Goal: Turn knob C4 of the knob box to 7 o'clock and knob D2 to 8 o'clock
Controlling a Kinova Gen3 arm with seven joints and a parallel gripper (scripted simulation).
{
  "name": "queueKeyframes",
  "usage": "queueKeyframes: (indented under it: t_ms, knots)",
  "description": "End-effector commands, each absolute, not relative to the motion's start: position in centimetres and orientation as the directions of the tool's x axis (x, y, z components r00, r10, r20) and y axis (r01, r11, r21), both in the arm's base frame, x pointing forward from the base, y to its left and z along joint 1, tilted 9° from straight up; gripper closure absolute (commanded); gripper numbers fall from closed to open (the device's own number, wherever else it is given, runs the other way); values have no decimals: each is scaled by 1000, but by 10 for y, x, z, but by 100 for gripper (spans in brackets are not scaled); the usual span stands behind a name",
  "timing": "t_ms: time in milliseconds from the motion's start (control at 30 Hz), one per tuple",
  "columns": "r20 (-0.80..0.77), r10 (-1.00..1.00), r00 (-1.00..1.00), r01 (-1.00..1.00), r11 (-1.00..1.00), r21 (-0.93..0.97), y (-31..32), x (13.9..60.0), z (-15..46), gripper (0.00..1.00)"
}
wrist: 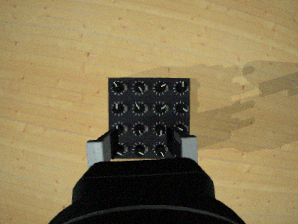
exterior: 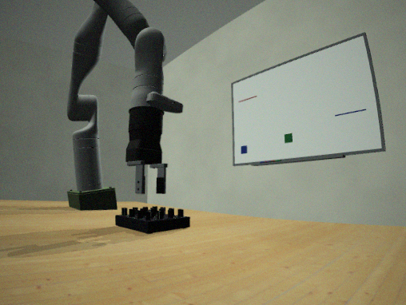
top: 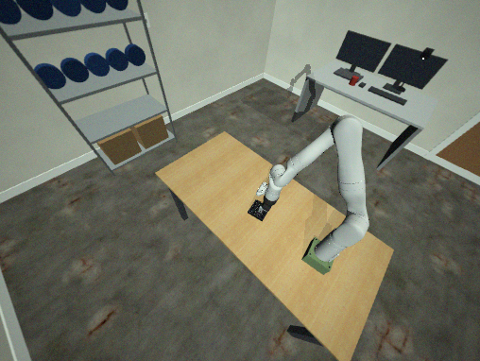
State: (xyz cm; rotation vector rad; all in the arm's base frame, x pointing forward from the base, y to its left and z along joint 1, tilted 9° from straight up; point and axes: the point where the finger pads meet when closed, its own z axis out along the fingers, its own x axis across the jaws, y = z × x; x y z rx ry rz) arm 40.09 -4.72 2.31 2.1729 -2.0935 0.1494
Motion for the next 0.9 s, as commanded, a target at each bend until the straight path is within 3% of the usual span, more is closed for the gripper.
queueKeyframes:
  t_ms: [0, 867]
  knots:
    - [154, -987, 39, -999, -37, 17, -47, 401, 24, 0]
    - [150, -988, 46, -999, -44, 17, -46, 400, 23, 0]
